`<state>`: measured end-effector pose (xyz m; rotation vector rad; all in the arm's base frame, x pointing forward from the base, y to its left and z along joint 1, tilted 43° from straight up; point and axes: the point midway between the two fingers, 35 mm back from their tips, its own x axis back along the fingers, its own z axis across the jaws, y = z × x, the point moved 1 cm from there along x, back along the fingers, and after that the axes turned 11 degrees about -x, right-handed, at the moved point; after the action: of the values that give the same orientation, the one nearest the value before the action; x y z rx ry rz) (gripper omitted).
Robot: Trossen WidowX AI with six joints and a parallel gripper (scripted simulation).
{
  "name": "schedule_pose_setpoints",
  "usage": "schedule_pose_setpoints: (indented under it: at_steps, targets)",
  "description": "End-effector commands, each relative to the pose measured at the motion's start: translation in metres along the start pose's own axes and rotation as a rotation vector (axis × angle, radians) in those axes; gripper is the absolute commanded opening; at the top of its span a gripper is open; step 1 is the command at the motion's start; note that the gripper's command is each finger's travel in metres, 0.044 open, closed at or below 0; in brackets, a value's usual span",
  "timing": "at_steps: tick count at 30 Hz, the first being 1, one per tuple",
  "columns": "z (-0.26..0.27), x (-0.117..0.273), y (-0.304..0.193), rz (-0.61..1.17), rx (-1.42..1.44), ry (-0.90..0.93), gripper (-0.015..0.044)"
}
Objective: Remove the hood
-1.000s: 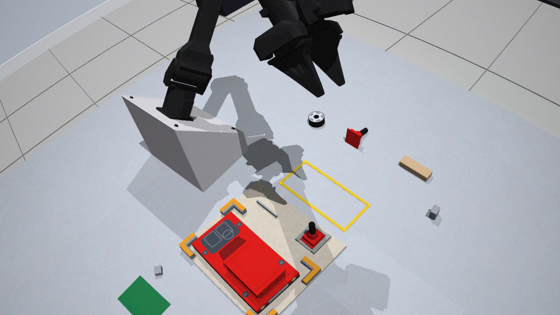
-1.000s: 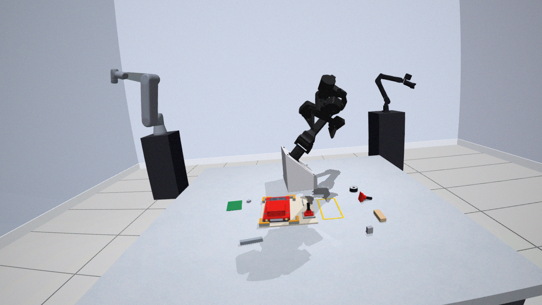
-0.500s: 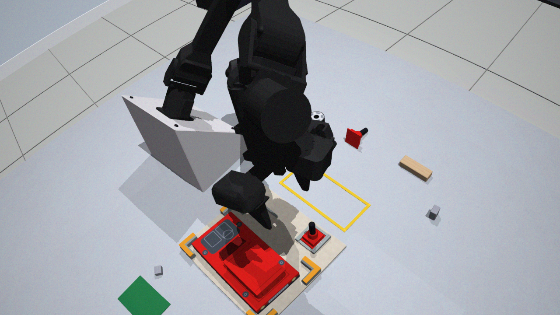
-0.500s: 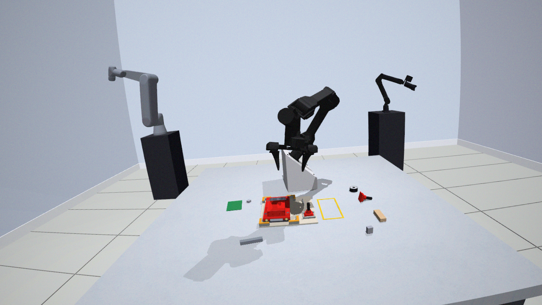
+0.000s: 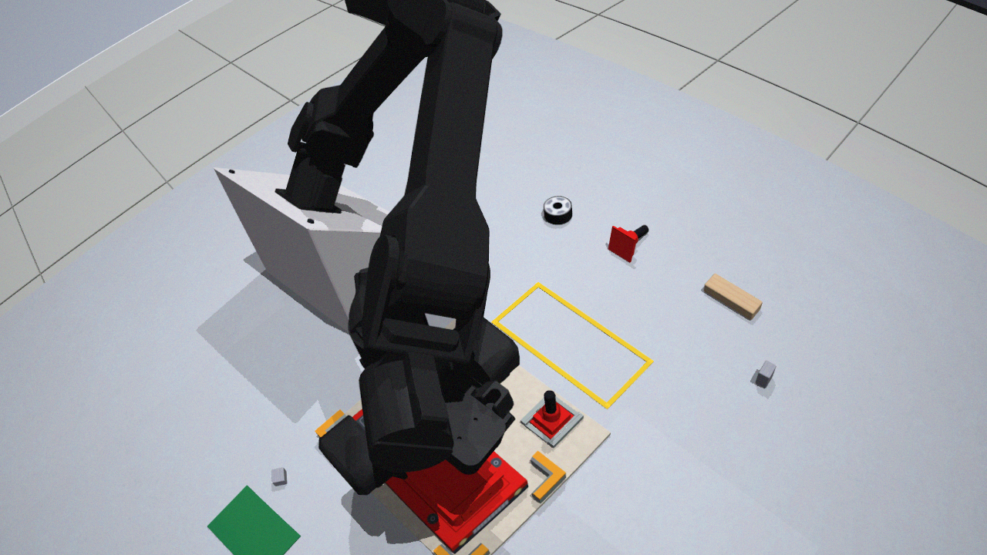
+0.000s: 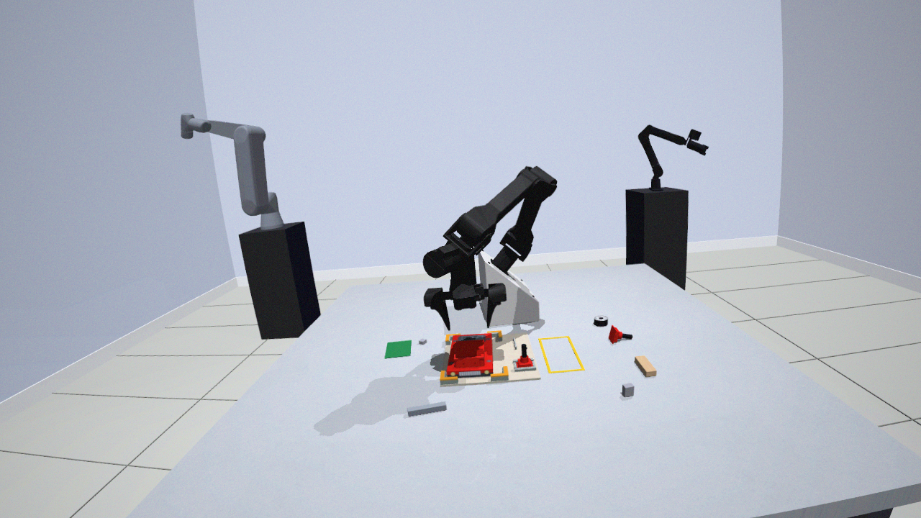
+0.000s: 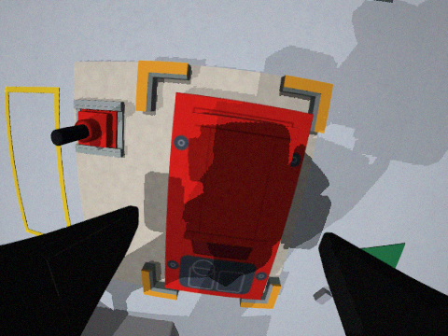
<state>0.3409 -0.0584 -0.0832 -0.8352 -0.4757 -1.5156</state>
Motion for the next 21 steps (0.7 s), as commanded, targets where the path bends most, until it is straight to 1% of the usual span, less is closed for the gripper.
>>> schedule_pose_setpoints:
  at_steps: [1, 21]
  targets:
    - [0.0, -0.001, 0.002, -0.001, 0.007, -0.003, 0.044]
    - [-0.001, -0.019, 0.001, -0.001, 0.007, -0.003, 0.044]
